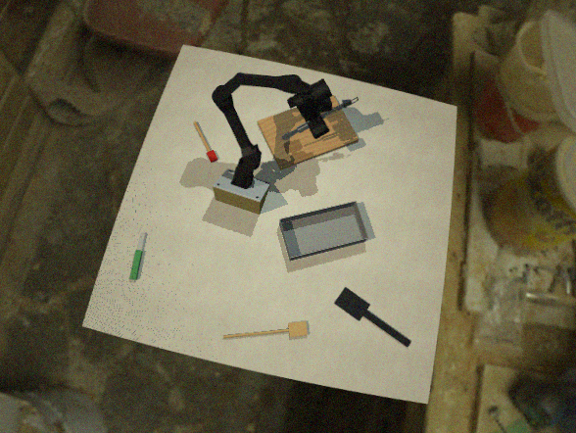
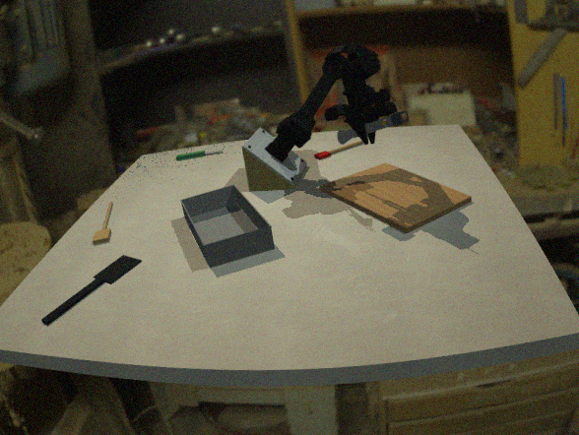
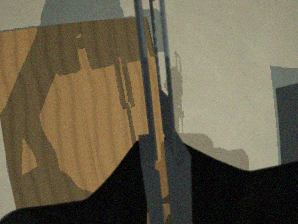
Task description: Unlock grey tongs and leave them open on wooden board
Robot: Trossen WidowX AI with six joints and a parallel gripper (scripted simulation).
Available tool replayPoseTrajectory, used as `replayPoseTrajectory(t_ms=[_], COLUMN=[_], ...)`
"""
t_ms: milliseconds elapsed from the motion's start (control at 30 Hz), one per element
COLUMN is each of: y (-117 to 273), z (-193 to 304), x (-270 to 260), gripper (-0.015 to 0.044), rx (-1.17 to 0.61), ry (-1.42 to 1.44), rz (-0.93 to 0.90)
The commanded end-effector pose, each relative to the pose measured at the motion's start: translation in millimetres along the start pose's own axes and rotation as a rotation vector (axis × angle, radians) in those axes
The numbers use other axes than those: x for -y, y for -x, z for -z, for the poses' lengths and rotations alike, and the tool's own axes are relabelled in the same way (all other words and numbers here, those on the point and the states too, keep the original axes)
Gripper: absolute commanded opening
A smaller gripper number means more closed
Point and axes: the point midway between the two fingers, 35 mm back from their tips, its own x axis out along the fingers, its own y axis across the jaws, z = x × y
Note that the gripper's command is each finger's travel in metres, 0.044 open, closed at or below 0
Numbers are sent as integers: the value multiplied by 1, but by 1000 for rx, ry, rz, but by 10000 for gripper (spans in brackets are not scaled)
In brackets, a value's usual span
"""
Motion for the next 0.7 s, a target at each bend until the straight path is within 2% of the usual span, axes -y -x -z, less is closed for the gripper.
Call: replayPoseTrajectory(t_ms=[0, 667], y=[2, 12], z=[0, 2], x=[0, -1], gripper=[-150, -150], rx=[65, 442], ry=[1, -37], rz=[19, 16])
